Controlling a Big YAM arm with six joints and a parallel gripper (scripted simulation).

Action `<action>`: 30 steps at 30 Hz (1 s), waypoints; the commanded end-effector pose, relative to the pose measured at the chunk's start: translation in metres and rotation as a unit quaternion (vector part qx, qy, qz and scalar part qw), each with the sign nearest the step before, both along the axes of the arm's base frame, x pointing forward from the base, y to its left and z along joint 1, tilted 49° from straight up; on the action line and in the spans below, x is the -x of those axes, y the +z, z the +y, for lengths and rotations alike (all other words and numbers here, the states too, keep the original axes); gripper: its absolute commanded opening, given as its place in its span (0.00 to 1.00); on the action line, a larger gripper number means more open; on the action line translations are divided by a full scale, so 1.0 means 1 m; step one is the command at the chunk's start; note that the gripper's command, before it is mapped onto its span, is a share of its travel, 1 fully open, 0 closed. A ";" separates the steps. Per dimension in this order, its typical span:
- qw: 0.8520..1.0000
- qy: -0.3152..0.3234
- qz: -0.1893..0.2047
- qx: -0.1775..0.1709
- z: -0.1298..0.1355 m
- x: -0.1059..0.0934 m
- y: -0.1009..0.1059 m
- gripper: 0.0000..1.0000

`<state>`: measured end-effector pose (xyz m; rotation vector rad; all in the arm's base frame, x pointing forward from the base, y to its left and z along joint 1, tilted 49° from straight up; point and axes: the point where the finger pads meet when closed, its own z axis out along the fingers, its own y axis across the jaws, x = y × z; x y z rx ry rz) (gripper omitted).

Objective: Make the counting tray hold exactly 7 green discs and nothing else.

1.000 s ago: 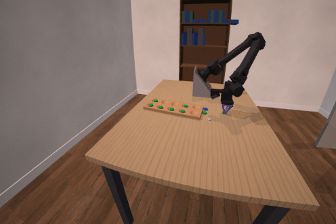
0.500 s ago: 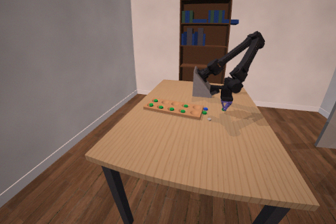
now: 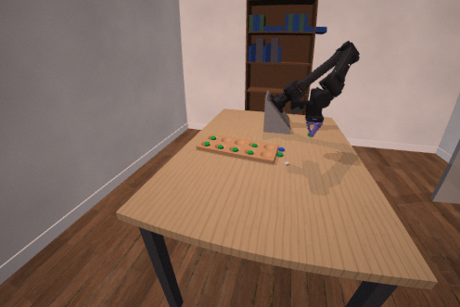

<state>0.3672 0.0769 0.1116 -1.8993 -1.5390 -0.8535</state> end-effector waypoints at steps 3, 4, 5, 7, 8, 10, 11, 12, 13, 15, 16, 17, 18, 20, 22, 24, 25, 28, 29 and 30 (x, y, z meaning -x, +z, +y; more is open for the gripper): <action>1.000 0.002 -0.016 0.008 -0.022 -0.020 -0.004 0.00; 1.000 0.002 -0.016 0.010 -0.032 -0.025 -0.012 0.00; 1.000 0.001 -0.015 0.011 -0.044 -0.032 -0.023 0.00; 1.000 0.001 -0.015 0.014 -0.073 -0.043 -0.048 0.00; 1.000 0.001 -0.015 0.014 -0.075 -0.045 -0.050 0.00; 1.000 0.001 -0.015 0.014 -0.092 -0.050 -0.065 0.00; 1.000 0.001 -0.015 0.014 -0.109 -0.053 -0.081 0.00; 1.000 0.001 -0.015 0.013 -0.124 -0.055 -0.096 0.00; 1.000 0.001 -0.015 0.012 -0.137 -0.056 -0.110 0.00; 1.000 0.001 -0.016 0.010 -0.154 -0.056 -0.128 0.00; 1.000 0.001 -0.016 0.009 -0.158 -0.056 -0.133 0.00; 1.000 0.001 -0.017 0.008 -0.159 -0.056 -0.134 0.00; 1.000 0.001 -0.017 0.008 -0.159 -0.056 -0.134 0.00; 0.999 0.020 -0.032 0.013 -0.145 -0.064 -0.122 0.00; 0.999 0.020 -0.032 0.013 -0.143 -0.064 -0.123 0.00; 0.999 0.020 -0.026 0.010 -0.130 -0.054 -0.138 0.00; 1.000 0.013 -0.002 0.001 -0.120 -0.049 -0.157 0.00; 1.000 0.013 -0.001 0.000 -0.095 -0.052 -0.178 0.00; 1.000 0.013 -0.001 0.000 -0.088 -0.053 -0.185 0.00; 1.000 0.013 -0.001 0.000 -0.081 -0.053 -0.190 0.00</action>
